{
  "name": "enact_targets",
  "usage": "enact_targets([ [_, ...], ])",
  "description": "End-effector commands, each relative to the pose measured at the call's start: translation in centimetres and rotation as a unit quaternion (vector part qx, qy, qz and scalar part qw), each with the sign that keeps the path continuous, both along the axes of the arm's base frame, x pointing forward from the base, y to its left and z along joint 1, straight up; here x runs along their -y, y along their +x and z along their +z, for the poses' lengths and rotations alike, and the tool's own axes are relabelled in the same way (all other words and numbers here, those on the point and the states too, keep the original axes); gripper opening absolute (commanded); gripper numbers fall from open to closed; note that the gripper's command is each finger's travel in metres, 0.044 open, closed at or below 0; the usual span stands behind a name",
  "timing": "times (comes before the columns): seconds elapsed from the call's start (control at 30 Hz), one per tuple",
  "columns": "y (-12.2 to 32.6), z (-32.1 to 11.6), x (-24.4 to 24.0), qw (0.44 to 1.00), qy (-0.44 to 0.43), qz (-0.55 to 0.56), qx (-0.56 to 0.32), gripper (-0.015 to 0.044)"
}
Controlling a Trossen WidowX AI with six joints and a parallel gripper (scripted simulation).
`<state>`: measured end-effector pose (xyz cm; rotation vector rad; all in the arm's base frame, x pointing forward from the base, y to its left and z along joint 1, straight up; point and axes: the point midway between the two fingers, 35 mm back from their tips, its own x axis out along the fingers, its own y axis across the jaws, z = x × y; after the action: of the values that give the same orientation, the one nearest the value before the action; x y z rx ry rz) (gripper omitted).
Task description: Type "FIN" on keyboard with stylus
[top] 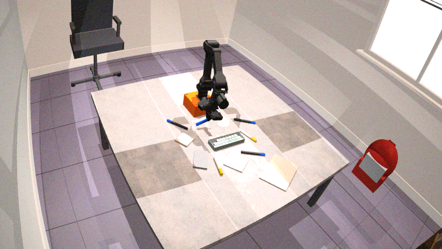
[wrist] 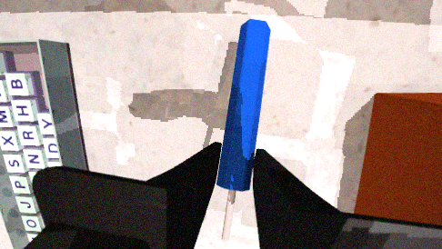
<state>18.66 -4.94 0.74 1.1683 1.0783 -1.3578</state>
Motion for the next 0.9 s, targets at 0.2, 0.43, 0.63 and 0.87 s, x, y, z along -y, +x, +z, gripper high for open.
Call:
enact_targets([
  [0.2, -0.18, 0.03, 0.22, 0.987, -0.002, 0.152, 0.043, 0.0000],
  [0.43, -0.26, 0.04, 0.42, 0.963, -0.019, 0.260, 0.070, 0.0000],
  [0.63, -0.30, 0.04, 0.59, 0.932, -0.042, 0.348, 0.089, 0.0000],
  [0.87, -0.33, 0.04, 0.80, 0.885, -0.079, 0.447, 0.105, 0.0000],
])
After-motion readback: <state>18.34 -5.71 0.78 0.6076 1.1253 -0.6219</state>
